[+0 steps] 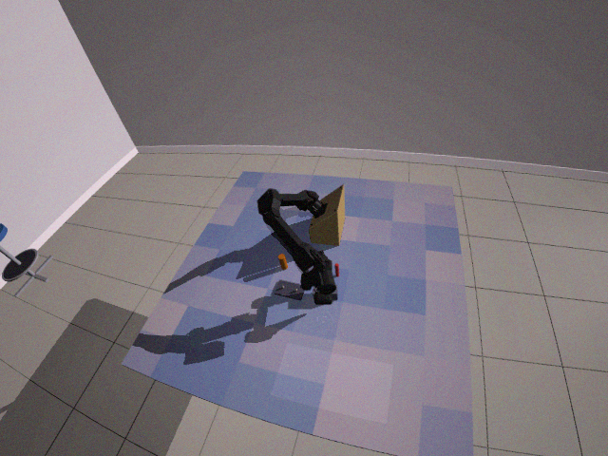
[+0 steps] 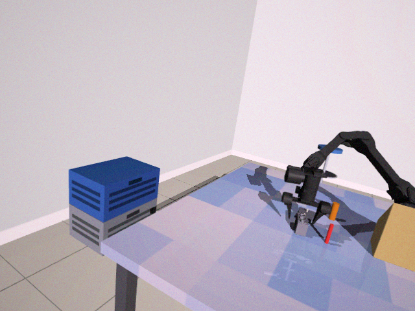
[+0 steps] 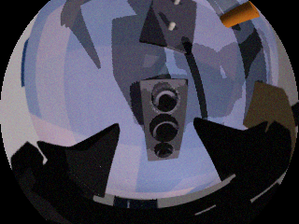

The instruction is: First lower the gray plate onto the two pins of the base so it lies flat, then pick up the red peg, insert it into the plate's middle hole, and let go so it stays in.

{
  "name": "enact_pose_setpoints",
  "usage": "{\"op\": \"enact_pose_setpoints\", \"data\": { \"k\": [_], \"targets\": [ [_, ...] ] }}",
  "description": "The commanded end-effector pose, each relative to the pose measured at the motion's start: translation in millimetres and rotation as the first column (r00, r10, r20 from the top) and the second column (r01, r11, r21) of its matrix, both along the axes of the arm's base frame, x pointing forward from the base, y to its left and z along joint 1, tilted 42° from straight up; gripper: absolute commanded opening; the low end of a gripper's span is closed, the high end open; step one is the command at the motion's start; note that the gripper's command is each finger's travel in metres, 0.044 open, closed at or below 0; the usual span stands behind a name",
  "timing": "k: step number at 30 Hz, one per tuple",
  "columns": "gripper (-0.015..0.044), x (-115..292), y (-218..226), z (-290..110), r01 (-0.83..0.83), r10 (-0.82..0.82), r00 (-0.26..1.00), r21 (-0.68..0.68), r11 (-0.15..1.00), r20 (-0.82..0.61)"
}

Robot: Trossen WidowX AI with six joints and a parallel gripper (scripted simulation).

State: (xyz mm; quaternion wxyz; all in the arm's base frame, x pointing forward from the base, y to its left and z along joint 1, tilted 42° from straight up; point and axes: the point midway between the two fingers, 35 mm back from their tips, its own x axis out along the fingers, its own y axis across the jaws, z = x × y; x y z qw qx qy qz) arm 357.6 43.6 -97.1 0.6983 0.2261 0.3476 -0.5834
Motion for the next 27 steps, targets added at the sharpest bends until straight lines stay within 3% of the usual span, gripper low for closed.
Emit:
{"op": "enact_pose_setpoints", "data": {
  "k": [1,16,27],
  "targets": [
    [0.0440,-2.7,-6.6,-6.1,-0.003,0.003,1.000,-0.010,1.000,-0.009],
    [0.0440,-2.7,-21.8,-21.7,-0.003,0.002,1.000,-0.012,1.000,-0.009],
    [0.0151,-2.7,-21.8,-21.7,-0.003,0.002,1.000,-0.012,1.000,-0.009]
  ]
}}
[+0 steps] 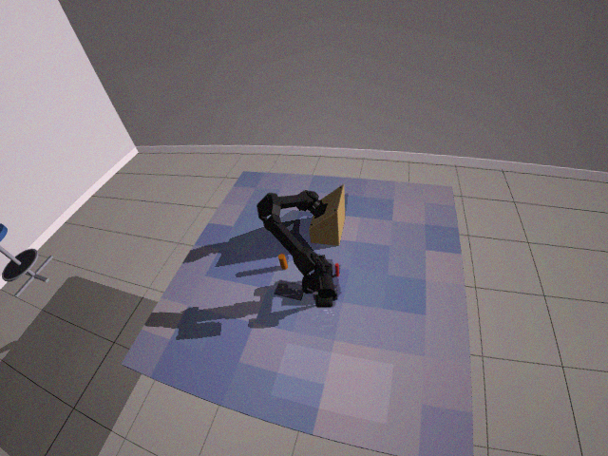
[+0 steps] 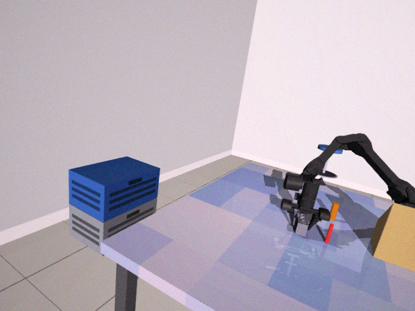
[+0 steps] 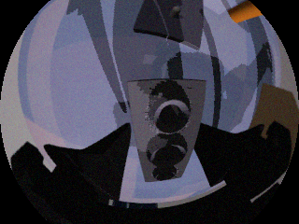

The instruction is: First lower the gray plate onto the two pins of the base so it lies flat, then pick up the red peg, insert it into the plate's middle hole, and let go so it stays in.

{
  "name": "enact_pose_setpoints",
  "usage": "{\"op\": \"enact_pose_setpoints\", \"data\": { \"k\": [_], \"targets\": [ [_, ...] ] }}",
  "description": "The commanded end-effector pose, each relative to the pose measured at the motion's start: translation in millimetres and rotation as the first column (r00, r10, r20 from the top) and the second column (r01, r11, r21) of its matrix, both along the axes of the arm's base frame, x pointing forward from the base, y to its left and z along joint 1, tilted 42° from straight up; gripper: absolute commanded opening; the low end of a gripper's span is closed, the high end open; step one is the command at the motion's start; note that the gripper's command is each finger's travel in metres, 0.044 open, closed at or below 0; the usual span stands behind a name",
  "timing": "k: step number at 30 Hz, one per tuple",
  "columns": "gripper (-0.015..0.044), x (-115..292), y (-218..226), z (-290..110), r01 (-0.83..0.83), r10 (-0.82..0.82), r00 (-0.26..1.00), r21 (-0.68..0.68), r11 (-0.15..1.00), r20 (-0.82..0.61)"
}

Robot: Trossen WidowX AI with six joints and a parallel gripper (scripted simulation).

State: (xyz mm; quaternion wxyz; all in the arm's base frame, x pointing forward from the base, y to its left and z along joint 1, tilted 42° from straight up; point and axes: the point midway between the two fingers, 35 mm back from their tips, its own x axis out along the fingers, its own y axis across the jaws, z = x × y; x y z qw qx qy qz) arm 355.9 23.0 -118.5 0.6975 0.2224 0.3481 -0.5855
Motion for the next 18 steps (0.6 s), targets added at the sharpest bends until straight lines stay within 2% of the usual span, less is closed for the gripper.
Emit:
{"op": "enact_pose_setpoints", "data": {
  "k": [1,2,18],
  "targets": [
    [0.0125,-0.9,-1.2,-0.2,-0.004,0.004,1.000,-0.006,1.000,-0.003],
    [0.0099,-0.9,-1.2,-0.2,-0.004,0.004,1.000,-0.006,1.000,-0.003],
    [0.0000,-0.8,-0.8,0.1,-0.005,0.005,1.000,-0.006,1.000,-0.003]
  ]
}}
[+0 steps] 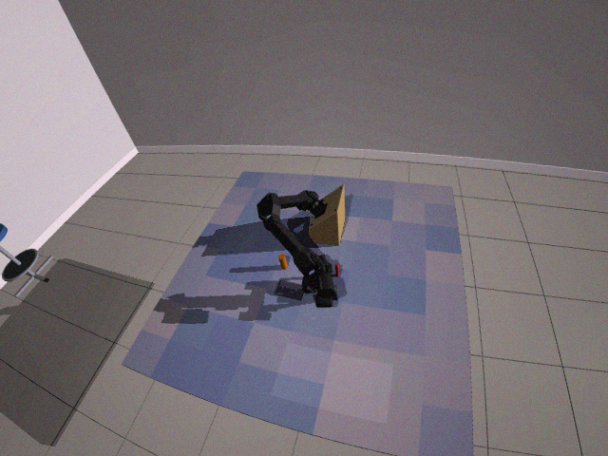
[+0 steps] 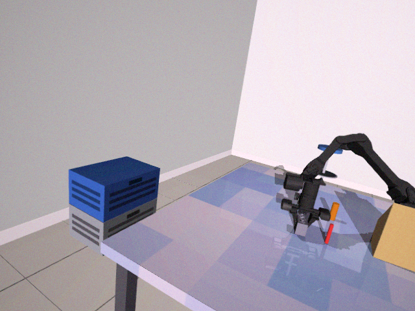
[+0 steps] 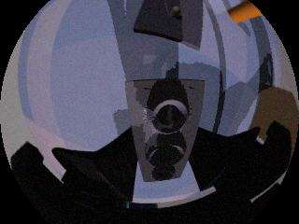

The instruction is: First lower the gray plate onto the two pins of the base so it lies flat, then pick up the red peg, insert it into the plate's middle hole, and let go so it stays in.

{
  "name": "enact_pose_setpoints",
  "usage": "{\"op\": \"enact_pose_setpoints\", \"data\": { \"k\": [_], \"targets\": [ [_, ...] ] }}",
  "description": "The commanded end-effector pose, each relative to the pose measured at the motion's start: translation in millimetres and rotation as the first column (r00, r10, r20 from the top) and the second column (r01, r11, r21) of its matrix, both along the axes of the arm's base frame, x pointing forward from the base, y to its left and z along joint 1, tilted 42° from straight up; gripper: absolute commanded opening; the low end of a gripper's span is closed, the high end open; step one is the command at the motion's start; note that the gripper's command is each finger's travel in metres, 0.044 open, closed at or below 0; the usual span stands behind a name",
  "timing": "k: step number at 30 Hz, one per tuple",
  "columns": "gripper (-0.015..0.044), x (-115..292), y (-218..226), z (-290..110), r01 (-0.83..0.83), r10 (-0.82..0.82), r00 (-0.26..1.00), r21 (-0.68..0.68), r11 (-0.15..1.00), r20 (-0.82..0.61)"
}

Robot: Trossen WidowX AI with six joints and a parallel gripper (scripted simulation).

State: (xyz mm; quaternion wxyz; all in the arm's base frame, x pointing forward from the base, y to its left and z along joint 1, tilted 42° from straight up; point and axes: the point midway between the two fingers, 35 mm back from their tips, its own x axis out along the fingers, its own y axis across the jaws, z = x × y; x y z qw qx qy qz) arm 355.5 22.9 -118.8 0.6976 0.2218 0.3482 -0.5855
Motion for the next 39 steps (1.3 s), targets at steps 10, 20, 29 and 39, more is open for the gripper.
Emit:
{"op": "enact_pose_setpoints", "data": {
  "k": [10,20,29,39],
  "targets": [
    [0.0000,2.5,18.3,15.4,-0.048,0.048,0.999,0.006,0.999,0.009],
    [0.0000,-0.3,38.8,37.0,-0.038,0.038,0.999,0.010,0.999,0.005],
    [0.0000,-5.9,57.2,58.3,-0.032,0.032,0.999,0.013,0.999,-0.004],
    [0.0000,-13.1,75.0,82.6,-0.015,0.015,1.000,0.008,1.000,-0.005]
  ]
}}
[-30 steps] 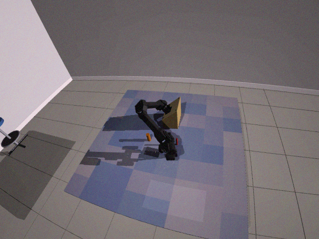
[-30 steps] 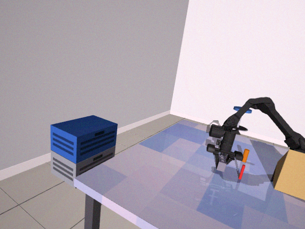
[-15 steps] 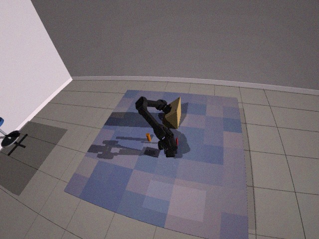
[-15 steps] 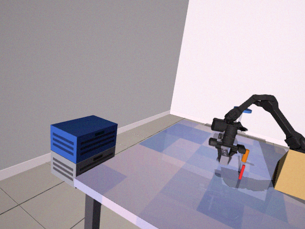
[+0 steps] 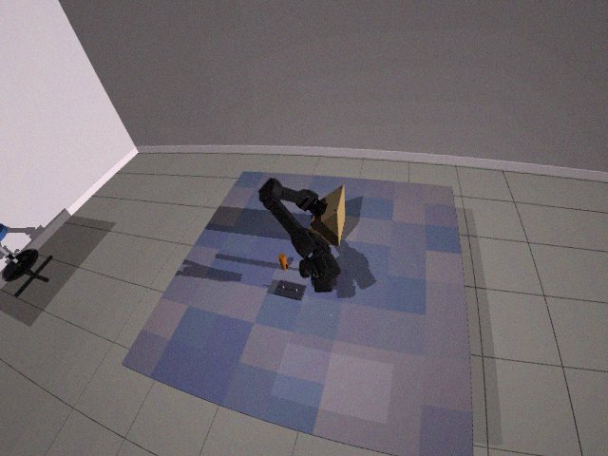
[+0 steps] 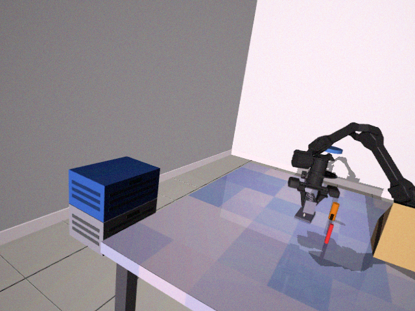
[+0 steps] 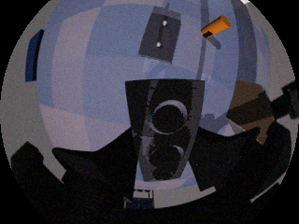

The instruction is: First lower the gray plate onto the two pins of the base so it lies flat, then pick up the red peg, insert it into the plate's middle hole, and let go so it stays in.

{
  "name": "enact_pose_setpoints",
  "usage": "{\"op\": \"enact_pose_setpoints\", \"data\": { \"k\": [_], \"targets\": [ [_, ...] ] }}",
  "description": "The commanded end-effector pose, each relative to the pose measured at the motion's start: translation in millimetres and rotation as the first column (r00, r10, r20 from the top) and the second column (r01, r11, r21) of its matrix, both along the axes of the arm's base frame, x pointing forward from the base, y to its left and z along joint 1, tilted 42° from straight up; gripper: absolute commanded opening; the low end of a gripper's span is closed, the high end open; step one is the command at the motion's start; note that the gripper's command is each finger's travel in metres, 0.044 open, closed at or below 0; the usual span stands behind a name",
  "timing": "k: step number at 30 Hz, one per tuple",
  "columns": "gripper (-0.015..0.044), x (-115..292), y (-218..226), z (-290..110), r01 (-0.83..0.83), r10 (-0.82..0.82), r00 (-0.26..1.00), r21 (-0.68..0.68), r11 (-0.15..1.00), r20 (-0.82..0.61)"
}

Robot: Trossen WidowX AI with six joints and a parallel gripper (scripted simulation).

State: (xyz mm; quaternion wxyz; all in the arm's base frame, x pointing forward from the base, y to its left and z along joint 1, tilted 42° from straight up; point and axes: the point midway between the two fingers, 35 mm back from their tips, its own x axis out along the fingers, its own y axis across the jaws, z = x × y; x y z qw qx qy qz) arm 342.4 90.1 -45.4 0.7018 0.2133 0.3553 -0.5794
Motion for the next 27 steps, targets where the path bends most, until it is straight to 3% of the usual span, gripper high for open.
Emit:
{"op": "enact_pose_setpoints", "data": {
  "k": [1,11,27],
  "targets": [
    [0.0000,-0.9,9.5,11.7,0.009,-0.009,1.000,0.008,1.000,0.009],
    [0.0000,-6.7,19.7,28.3,0.020,-0.020,1.000,0.003,1.000,0.010],
    [0.0000,8.7,-25.3,39.0,0.074,-0.075,0.996,0.024,0.997,0.058]
  ]
}}
